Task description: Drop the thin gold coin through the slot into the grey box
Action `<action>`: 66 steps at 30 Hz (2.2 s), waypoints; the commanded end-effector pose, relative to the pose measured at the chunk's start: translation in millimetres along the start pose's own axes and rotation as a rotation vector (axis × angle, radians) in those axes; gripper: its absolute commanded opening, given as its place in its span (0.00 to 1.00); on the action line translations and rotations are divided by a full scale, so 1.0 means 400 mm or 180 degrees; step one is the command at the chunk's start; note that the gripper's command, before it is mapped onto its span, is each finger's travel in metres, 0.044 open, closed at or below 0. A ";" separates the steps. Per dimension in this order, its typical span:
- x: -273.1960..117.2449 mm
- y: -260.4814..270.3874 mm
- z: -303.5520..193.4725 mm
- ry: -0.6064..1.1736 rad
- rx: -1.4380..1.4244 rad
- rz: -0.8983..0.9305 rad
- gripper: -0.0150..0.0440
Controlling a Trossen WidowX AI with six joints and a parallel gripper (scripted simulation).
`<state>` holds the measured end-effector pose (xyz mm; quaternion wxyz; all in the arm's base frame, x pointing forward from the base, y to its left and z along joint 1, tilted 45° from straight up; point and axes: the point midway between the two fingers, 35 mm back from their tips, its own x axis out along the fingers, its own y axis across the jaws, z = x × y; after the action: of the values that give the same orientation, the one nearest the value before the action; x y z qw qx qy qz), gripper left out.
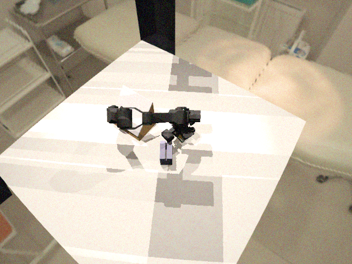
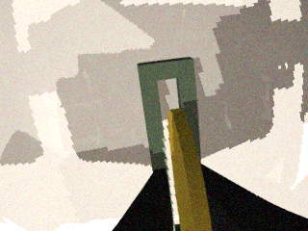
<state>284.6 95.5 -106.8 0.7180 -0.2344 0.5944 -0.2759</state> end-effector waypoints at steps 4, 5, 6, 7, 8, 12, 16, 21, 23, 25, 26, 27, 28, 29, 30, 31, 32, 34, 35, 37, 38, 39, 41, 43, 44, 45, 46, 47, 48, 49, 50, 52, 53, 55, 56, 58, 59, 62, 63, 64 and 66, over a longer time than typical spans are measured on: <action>0.002 -0.001 0.001 -0.0012 -0.0011 -0.0010 0.25; 0.002 -0.001 0.001 -0.0012 -0.0011 -0.0010 0.25; 0.002 -0.001 0.001 -0.0012 -0.0011 -0.0010 0.25; 0.002 -0.001 0.001 -0.0012 -0.0011 -0.0010 0.25; 0.002 -0.001 0.001 -0.0012 -0.0011 -0.0010 0.25; -0.009 0.001 -0.007 0.0000 -0.0117 0.0024 0.25; -0.032 0.004 -0.006 0.0004 -0.0140 0.0035 0.25; -0.062 0.007 -0.003 0.0004 -0.0127 0.0036 0.25; -0.075 0.007 -0.002 0.0003 -0.0119 0.0035 0.25; -0.087 0.008 -0.001 0.0003 -0.0111 0.0034 0.25; -0.093 0.008 0.000 0.0003 -0.0107 0.0033 0.25; -0.099 0.008 0.000 0.0002 -0.0103 0.0033 0.25; -0.106 0.009 0.000 0.0002 -0.0099 0.0032 0.25; -0.112 0.009 0.001 0.0002 -0.0095 0.0031 0.25; -0.118 0.009 0.001 0.0002 -0.0091 0.0030 0.25; -0.125 0.009 0.001 0.0001 -0.0087 0.0029 0.25; -0.131 0.009 0.002 0.0001 -0.0083 0.0028 0.25; -0.144 0.009 0.002 0.0001 -0.0075 0.0026 0.25; -0.150 0.009 0.002 0.0000 -0.0070 0.0025 0.25; -0.163 0.008 0.002 0.0000 -0.0062 0.0023 0.25; -0.169 0.008 0.002 -0.0001 -0.0058 0.0022 0.25; -0.176 0.008 0.002 -0.0001 -0.0054 0.0020 0.25; -0.189 0.007 0.002 -0.0002 -0.0046 0.0017 0.25; -0.202 0.006 0.002 -0.0003 -0.0037 0.0014 0.25; -0.208 0.006 0.001 -0.0003 -0.0033 0.0013 0.25; -0.215 0.005 0.001 -0.0004 -0.0029 0.0011 0.25; -0.221 0.004 0.001 -0.0004 -0.0024 0.0010 0.25; -0.228 0.004 0.001 -0.0005 -0.0020 0.0008 0.25; -0.233 0.003 0.000 -0.0005 -0.0017 0.0006 0.25; -0.237 0.003 0.000 -0.0006 -0.0014 0.0005 0.25; -0.238 0.003 0.000 -0.0006 -0.0014 0.0005 0.25; -0.238 0.003 0.000 -0.0006 0.0004 0.0005 0.25; -0.238 0.004 0.000 -0.0006 0.0058 0.0005 0.25; -0.238 0.006 -0.001 -0.0005 0.0254 0.0006 0.25; -0.238 0.007 -0.001 -0.0005 0.0362 0.0006 0.25; -0.238 0.010 -0.002 -0.0005 0.0577 0.0006 0.25; -0.238 0.011 -0.003 -0.0005 0.0685 0.0007 0.25; -0.238 0.015 -0.004 -0.0004 0.1008 0.0007 0.25; -0.238 0.016 -0.004 -0.0004 0.1115 0.0007 0.25; -0.238 0.017 -0.005 -0.0004 0.1223 0.0007 0.25; -0.239 0.020 -0.005 -0.0004 0.1438 0.0008 0.25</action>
<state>270.6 162.3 -42.3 0.7477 -0.1117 0.5383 -0.3724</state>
